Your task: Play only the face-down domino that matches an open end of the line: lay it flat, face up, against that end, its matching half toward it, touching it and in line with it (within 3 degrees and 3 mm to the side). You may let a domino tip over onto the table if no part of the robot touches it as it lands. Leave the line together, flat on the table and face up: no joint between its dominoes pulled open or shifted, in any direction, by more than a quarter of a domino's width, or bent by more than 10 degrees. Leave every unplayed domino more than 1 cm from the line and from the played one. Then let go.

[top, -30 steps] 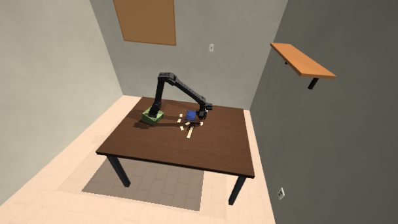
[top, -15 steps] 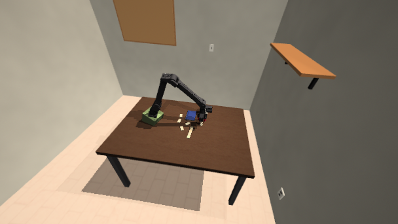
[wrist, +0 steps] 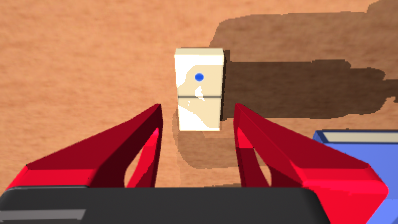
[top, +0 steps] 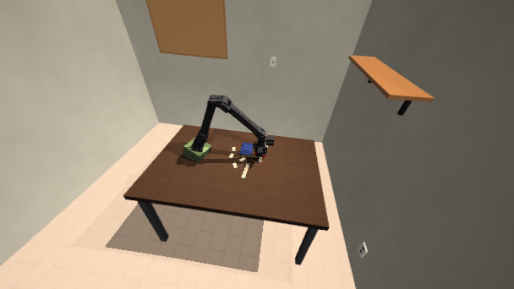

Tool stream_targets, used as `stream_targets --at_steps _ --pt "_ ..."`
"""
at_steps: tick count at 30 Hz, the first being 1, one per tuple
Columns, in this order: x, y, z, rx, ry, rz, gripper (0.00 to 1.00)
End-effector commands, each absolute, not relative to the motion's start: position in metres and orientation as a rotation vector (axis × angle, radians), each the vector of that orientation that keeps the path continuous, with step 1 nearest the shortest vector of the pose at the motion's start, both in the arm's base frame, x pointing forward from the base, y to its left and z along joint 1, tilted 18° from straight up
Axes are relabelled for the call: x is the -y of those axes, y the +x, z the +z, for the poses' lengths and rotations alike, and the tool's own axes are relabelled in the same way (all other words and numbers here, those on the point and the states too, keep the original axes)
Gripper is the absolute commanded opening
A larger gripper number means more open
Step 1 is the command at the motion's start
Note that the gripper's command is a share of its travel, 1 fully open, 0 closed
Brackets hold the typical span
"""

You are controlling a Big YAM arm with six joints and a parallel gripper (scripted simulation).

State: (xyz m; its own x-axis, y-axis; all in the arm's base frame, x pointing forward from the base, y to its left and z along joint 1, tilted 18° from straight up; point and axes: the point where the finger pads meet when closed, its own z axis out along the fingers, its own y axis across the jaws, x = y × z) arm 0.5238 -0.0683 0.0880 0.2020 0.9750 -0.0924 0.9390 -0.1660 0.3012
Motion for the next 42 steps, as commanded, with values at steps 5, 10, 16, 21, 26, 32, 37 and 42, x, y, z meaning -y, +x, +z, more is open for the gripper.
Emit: stream_targets --at_steps 5,10,16,21,26,32,37,42 --pt "0.074 0.529 0.090 -1.801 2.180 0.185 0.43" --pt "0.071 0.527 0.090 -1.803 2.184 0.182 0.43" --pt "0.074 0.529 0.087 -1.803 2.185 0.178 0.43" --pt "0.074 0.529 0.087 -1.803 2.185 0.178 0.43" --pt "0.071 0.527 0.088 -1.805 2.187 0.179 0.43" --pt "0.074 0.530 0.086 -1.803 2.187 0.176 0.43" --pt "0.074 0.530 0.086 -1.803 2.187 0.176 0.43" --pt "0.071 0.529 0.082 -1.806 2.188 0.177 0.43"
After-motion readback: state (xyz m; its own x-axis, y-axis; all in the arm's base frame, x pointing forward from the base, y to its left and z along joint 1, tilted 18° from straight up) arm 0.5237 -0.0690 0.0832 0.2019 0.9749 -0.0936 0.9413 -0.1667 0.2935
